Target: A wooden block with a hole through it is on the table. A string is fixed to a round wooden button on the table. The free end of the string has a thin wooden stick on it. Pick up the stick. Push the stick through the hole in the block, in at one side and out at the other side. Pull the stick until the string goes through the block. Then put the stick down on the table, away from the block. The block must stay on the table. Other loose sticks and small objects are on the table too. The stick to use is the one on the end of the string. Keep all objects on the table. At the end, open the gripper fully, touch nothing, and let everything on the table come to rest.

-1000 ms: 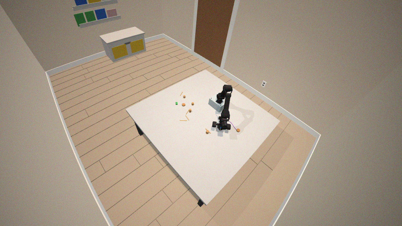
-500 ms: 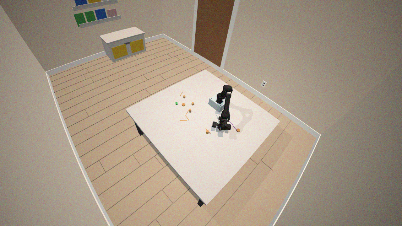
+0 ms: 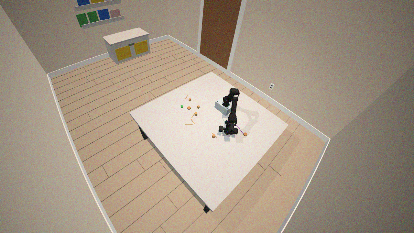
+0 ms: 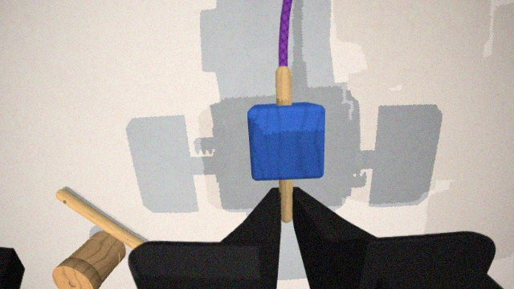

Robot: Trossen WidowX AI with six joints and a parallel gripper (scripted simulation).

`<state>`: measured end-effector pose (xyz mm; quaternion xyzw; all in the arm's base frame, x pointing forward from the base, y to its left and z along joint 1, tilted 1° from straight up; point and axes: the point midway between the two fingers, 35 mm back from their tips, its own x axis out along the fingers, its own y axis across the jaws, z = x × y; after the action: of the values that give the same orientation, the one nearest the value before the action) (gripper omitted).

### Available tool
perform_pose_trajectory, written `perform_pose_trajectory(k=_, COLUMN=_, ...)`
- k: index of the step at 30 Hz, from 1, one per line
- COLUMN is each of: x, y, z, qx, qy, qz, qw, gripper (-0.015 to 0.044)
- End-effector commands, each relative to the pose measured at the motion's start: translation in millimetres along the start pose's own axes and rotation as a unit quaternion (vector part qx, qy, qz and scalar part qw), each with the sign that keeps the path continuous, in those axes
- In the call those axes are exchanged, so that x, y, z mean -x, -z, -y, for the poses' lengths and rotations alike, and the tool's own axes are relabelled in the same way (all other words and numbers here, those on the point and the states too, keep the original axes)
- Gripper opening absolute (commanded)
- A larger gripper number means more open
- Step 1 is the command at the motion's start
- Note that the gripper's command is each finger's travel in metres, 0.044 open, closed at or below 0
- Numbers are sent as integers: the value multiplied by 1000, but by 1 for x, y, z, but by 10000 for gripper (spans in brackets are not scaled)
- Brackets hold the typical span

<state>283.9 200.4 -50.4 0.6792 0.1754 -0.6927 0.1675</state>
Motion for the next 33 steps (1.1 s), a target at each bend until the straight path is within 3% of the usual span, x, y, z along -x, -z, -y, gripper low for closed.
perform_pose_trajectory(k=1, x=-2, y=0, z=0, qx=3, qy=0, qz=5, qw=1000, gripper=0)
perform_pose_trajectory(k=33, x=1, y=22, z=0, qx=2, qy=0, qz=-4, qw=1000, gripper=0)
